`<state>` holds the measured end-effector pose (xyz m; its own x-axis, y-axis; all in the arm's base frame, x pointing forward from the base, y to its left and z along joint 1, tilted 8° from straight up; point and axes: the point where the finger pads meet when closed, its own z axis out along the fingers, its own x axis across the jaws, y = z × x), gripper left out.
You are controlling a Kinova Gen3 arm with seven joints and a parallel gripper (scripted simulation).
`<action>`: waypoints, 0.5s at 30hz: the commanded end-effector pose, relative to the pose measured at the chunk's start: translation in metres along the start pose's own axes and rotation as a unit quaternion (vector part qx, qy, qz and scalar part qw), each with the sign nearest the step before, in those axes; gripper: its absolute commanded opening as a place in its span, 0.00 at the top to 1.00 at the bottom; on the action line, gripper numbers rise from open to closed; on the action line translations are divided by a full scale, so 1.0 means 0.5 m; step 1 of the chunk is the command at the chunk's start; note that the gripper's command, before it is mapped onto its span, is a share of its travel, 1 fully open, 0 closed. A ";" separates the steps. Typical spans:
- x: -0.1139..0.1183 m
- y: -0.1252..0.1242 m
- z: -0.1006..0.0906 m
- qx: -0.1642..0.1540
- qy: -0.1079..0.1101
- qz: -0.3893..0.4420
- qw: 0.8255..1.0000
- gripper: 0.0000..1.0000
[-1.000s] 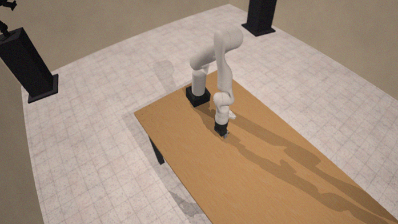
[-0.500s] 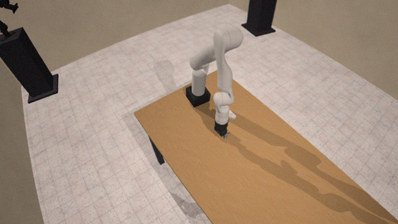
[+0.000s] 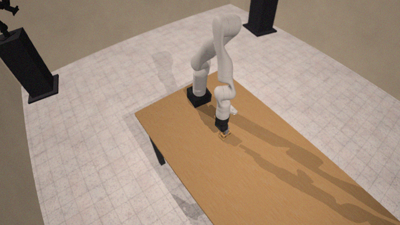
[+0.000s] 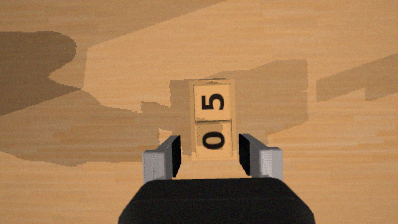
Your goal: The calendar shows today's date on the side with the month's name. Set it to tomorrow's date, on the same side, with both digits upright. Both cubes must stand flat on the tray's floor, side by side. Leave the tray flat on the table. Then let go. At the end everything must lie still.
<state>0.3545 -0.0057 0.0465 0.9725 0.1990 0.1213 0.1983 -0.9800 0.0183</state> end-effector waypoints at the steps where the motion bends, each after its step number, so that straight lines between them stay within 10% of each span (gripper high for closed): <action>1: 0.014 -0.008 -0.044 0.000 0.010 -0.005 1.000 0.10; 15: 0.008 -0.010 -0.084 0.001 0.007 -0.005 1.000 0.00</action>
<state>0.3530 -0.0010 0.0865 0.9683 0.2087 0.1373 0.2083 -0.9779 0.0174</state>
